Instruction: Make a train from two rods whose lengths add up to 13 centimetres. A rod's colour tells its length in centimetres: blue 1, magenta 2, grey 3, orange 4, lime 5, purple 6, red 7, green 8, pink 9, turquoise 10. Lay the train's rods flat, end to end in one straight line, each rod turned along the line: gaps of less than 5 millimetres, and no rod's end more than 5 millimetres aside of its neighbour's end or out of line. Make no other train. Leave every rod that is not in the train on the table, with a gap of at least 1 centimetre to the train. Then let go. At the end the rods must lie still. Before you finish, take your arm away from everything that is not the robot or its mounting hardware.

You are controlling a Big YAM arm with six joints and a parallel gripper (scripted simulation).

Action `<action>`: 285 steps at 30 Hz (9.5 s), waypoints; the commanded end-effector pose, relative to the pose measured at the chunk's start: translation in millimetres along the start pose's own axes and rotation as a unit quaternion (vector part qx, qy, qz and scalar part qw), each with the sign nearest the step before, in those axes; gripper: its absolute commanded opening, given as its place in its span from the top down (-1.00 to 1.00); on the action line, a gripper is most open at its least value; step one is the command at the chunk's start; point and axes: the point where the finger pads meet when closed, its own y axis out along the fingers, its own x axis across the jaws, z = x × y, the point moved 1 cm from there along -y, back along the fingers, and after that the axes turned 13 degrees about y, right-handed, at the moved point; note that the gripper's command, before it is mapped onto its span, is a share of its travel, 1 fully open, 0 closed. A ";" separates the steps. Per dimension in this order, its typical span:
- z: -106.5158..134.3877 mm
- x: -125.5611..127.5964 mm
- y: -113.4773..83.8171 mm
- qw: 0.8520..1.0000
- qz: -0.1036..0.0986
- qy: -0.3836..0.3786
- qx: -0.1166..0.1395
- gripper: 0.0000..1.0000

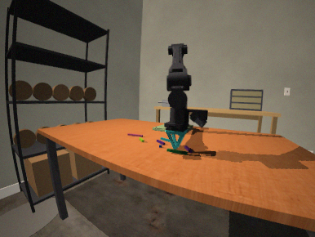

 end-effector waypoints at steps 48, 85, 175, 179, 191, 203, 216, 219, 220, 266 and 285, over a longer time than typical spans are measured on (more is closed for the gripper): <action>-0.8 -7.9 17.5 1.000 0.006 0.000 -0.004 0.53; -0.8 -7.6 17.5 1.000 0.005 0.000 -0.003 0.91; 157.1 -15.8 -95.8 0.937 0.017 0.348 -0.010 0.91; 156.8 -23.5 -94.9 0.936 0.018 0.350 -0.010 0.91; 152.3 -22.4 -86.9 0.939 0.012 0.343 -0.008 0.91; 156.3 -15.6 -55.1 0.940 0.004 0.341 -0.003 0.91; 153.6 -14.6 -8.0 0.942 0.004 0.336 -0.003 0.91; 155.4 -14.8 0.3 0.941 0.004 0.338 -0.003 0.91; 155.8 -14.8 2.3 0.941 0.004 0.339 -0.003 0.91; 154.7 -21.1 -3.0 0.940 0.013 0.340 -0.008 0.91; 152.4 -16.9 -2.3 0.941 0.012 0.339 -0.007 0.91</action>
